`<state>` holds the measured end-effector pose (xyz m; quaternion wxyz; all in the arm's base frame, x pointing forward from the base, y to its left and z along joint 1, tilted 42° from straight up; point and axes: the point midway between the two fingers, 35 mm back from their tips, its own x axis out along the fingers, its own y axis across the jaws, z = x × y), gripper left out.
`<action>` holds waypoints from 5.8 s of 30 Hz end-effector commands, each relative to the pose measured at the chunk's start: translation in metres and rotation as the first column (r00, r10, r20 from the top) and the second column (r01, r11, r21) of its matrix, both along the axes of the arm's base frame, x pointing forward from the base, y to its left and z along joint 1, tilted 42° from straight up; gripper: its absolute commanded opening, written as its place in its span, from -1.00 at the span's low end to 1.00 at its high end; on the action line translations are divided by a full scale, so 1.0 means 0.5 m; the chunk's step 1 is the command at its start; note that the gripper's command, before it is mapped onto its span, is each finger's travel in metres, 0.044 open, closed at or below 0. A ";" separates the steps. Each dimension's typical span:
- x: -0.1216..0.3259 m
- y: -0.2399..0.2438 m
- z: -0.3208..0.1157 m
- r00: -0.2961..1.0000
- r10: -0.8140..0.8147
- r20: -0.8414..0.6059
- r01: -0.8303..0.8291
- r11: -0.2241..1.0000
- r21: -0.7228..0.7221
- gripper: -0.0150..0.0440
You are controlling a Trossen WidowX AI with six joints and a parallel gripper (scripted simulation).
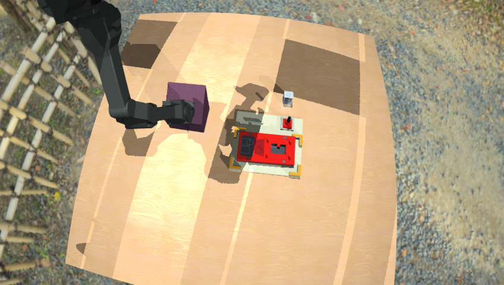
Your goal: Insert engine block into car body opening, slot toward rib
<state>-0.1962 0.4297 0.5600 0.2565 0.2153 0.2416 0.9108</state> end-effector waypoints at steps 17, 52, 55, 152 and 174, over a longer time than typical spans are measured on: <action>0.248 0.229 -0.260 0.874 -0.401 0.274 0.457 0.870 -0.186 1.00; 0.756 0.222 -0.768 0.398 -0.289 0.871 0.876 0.400 -0.267 1.00; 0.797 0.196 -0.812 0.360 -0.223 0.906 0.894 0.361 -0.267 1.00; 1.106 -0.635 -1.373 0.265 0.934 0.239 0.754 -0.047 -0.655 1.00; 1.107 -0.660 -1.400 0.265 0.935 0.237 0.754 -0.048 -0.655 0.20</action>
